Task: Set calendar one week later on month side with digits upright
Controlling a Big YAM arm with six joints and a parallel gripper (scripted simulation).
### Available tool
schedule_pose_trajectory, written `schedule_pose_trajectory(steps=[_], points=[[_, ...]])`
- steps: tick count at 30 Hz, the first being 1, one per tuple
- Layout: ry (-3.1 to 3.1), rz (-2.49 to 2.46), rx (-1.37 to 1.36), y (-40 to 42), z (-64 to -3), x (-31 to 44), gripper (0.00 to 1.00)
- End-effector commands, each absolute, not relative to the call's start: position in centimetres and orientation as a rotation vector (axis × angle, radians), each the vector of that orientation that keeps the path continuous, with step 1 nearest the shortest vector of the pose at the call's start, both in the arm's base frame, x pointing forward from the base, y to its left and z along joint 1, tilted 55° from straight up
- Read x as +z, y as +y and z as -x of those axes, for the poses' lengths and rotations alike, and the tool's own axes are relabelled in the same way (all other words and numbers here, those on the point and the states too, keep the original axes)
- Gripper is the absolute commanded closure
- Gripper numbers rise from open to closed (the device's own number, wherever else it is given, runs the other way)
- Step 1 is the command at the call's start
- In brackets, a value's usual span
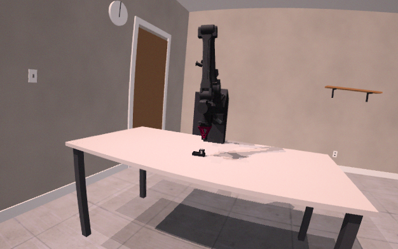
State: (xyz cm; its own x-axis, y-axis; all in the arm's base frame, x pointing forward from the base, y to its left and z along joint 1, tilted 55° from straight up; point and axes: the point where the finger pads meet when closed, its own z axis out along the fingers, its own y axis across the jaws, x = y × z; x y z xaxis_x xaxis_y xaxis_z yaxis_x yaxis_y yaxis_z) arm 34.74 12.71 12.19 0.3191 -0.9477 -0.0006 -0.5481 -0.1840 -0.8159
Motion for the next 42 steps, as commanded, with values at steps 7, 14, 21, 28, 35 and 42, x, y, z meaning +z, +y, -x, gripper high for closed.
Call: schedule_pose_trajectory(steps=[7,14,21,28,35,42], points=[[1.280,1.899,-0.725,8.9,-35.2,12.8,0.75],[1.277,1.892,-0.734,8.9,-35.2,13.1,0.75],[1.266,1.879,-0.747,9.0,-35.9,13.4,0.75],[1.273,1.879,-0.745,9.2,-36.8,12.6,0.75],[1.282,1.875,-0.739,9.6,-38.2,11.4,0.75],[1.289,1.869,-0.734,10.1,-39.9,10.0,0.75]])
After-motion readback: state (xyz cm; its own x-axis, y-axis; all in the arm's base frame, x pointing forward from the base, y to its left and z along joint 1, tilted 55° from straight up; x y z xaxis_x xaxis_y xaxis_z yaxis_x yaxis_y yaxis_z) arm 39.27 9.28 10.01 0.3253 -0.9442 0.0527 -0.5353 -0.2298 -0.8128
